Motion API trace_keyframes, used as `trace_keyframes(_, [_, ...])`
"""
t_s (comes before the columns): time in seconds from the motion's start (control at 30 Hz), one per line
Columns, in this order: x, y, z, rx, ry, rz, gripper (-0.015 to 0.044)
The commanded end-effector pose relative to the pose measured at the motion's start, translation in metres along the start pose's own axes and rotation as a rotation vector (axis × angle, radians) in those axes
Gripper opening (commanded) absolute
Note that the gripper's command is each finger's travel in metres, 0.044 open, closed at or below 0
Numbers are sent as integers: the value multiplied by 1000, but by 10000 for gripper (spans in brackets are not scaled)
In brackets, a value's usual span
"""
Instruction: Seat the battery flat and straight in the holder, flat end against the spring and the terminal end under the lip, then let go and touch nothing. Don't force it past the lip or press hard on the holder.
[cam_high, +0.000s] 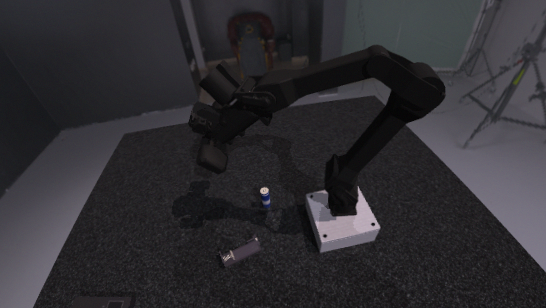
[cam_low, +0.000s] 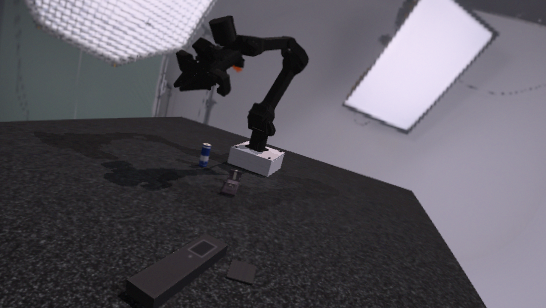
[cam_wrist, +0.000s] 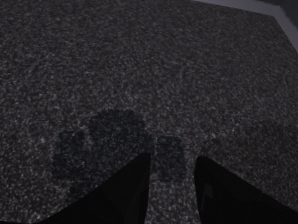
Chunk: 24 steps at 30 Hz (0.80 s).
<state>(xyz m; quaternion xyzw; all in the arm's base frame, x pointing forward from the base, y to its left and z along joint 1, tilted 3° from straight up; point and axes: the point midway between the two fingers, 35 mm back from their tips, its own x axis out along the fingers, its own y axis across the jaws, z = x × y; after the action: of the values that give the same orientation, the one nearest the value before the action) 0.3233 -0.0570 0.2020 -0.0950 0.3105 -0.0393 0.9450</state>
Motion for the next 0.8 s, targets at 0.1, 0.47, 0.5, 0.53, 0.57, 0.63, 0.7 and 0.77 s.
trace_keyframes(0.1, [-9,-18,-114,-98,660,172,0])
trace_keyframes(0.47, [-28,-18,-141,-101,846,278,0])
trace_keyframes(0.5, [-28,-18,-141,-101,846,278,0])
trace_keyframes(0.53, [-28,-18,-141,-101,846,278,0])
trace_keyframes(0.57, [-28,-18,-141,-101,846,278,0])
trace_keyframes(0.63, [-28,-18,-141,-101,846,278,0])
trace_keyframes(0.7, [-24,-17,-145,-101,845,278,0])
trace_keyframes(0.77, [-13,-15,-155,-101,845,278,0])
